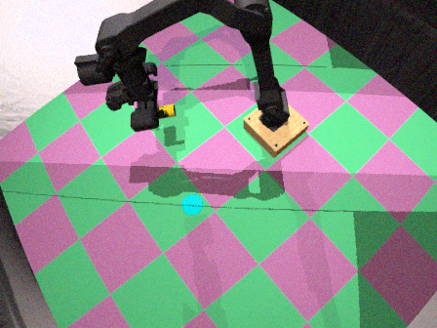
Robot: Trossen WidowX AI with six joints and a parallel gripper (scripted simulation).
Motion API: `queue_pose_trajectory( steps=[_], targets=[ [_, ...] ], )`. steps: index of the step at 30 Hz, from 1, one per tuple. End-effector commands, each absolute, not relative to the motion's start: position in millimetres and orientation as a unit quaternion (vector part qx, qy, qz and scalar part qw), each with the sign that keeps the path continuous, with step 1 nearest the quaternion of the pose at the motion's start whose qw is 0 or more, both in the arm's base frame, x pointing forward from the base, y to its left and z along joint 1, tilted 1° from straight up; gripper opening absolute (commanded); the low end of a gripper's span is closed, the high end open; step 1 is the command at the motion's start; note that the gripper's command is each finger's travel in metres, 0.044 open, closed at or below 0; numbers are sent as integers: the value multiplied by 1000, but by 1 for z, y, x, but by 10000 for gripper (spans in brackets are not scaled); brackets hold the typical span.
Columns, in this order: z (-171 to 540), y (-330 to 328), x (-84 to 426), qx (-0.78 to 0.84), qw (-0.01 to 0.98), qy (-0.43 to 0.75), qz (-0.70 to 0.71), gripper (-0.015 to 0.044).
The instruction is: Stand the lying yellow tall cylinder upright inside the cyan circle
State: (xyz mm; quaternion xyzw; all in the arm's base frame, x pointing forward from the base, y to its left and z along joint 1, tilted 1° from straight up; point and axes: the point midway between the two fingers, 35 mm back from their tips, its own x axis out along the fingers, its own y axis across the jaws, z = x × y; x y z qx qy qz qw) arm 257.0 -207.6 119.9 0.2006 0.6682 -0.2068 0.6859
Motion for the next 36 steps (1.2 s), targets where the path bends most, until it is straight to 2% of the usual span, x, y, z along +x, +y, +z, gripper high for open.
queue_pose_trajectory(
  steps=[1,36],
  targets=[
    [120,-200,263,179,691,675,-187,105],
    [128,-102,319,-33,715,698,28,105]
  ],
)
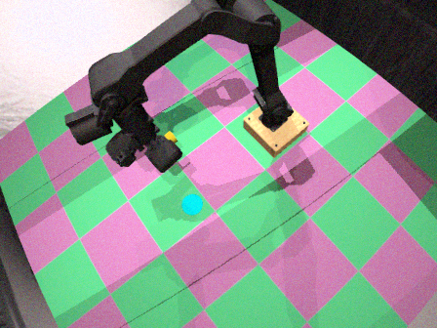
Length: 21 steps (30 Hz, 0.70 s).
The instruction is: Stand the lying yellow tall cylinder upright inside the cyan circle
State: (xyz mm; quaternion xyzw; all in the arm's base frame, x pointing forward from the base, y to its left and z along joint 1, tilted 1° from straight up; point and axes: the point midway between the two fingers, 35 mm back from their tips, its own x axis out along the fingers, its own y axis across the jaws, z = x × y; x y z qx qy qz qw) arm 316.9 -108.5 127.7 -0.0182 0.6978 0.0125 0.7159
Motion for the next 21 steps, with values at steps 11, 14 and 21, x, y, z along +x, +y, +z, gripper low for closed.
queue_pose_trajectory(
  steps=[11,14,21],
  targets=[
    [130,-67,330,-100,709,692,96,105],
    [131,-58,332,-119,706,689,114,105],
    [133,-35,336,-161,698,681,157,105]
  ],
)
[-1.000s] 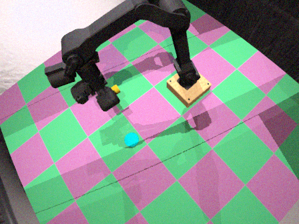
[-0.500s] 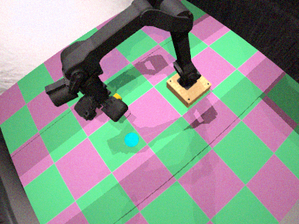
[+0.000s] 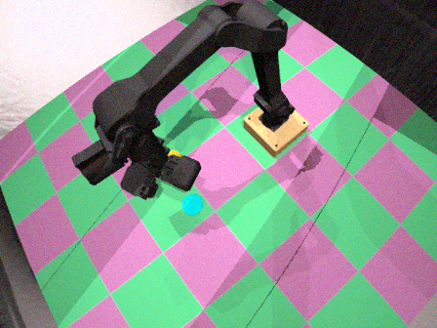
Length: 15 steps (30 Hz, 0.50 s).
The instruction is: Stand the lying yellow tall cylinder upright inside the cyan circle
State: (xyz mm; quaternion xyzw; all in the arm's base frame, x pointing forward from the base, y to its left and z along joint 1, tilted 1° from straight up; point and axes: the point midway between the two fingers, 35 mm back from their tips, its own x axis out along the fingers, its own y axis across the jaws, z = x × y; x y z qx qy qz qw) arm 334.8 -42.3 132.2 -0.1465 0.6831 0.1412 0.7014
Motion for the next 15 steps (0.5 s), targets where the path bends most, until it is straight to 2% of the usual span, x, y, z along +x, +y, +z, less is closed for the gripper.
queue_pose_trajectory(
  steps=[1,15],
  targets=[
    [133,-32,336,-167,696,679,163,105],
    [136,15,339,-249,671,654,246,105]
  ],
)
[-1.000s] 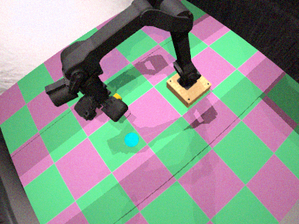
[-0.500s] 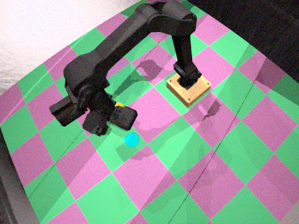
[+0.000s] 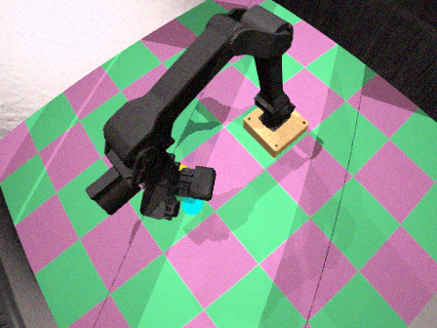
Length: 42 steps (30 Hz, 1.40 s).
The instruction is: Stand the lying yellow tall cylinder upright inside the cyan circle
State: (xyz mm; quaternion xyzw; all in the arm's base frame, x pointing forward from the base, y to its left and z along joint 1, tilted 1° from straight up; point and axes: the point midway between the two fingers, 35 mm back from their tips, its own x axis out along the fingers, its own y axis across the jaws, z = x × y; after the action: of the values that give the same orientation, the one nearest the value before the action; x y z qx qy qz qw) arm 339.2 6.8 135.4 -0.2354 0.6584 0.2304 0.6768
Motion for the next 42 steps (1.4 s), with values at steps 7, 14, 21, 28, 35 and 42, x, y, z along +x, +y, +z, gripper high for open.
queue_pose_trajectory(
  steps=[7,14,21,28,35,42],
  targets=[
    [134,20,341,-251,675,646,254,105],
    [127,20,348,-235,694,632,252,105],
    [122,20,354,-219,713,617,251,105],
    [116,19,361,-203,731,602,250,105],
    [112,19,366,-188,748,587,249,105],
    [107,18,372,-173,764,570,248,105]
  ],
)
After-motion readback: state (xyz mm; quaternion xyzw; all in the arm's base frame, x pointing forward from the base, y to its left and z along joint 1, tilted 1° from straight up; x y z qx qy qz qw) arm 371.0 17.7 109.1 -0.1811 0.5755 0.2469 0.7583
